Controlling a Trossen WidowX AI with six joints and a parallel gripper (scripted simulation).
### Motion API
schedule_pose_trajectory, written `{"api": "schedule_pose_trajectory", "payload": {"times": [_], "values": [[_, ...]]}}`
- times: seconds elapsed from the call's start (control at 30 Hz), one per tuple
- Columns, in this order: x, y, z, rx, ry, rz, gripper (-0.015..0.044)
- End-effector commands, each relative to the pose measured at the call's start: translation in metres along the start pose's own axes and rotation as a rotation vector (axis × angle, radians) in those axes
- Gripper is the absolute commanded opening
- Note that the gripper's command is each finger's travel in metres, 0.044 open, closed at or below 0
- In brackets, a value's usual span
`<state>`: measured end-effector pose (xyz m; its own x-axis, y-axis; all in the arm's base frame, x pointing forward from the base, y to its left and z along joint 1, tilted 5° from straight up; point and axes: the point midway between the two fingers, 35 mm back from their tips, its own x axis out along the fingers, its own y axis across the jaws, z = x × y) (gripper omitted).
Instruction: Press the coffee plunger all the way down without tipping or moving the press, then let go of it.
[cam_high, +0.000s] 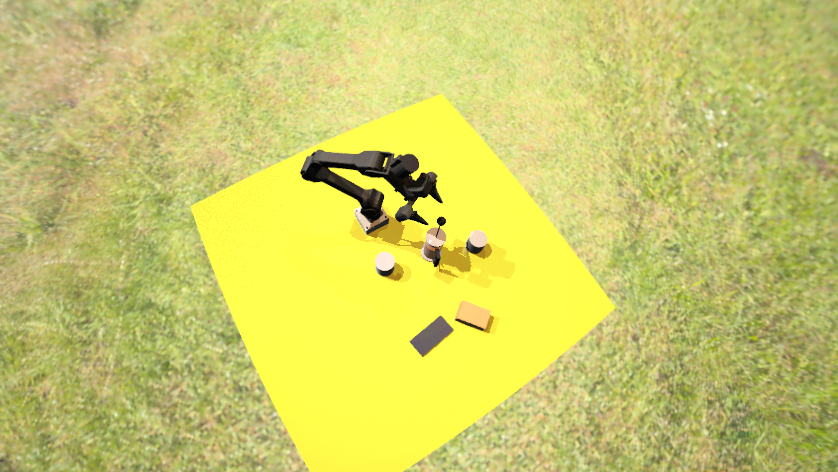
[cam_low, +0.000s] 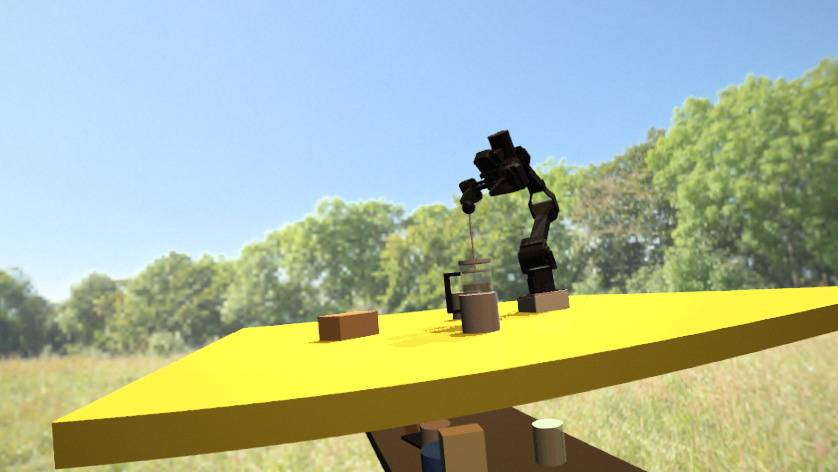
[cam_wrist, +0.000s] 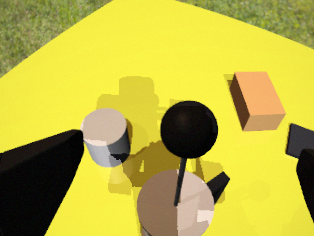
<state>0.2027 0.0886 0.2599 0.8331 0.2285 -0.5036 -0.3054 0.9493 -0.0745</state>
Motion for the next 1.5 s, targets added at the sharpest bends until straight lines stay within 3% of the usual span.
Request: {"api": "schedule_pose_trajectory", "payload": {"times": [0.0,0.73,1.1,1.47], "values": [[0.006,0.001,-0.002,-0.006,0.002,0.002,0.0440],[0.039,0.000,-0.001,-0.006,-0.001,0.001,0.0440],[0.039,0.000,-0.001,-0.006,-0.001,0.001,0.0151],[0.039,0.000,-0.002,-0.006,-0.001,0.001,0.0128]]}}
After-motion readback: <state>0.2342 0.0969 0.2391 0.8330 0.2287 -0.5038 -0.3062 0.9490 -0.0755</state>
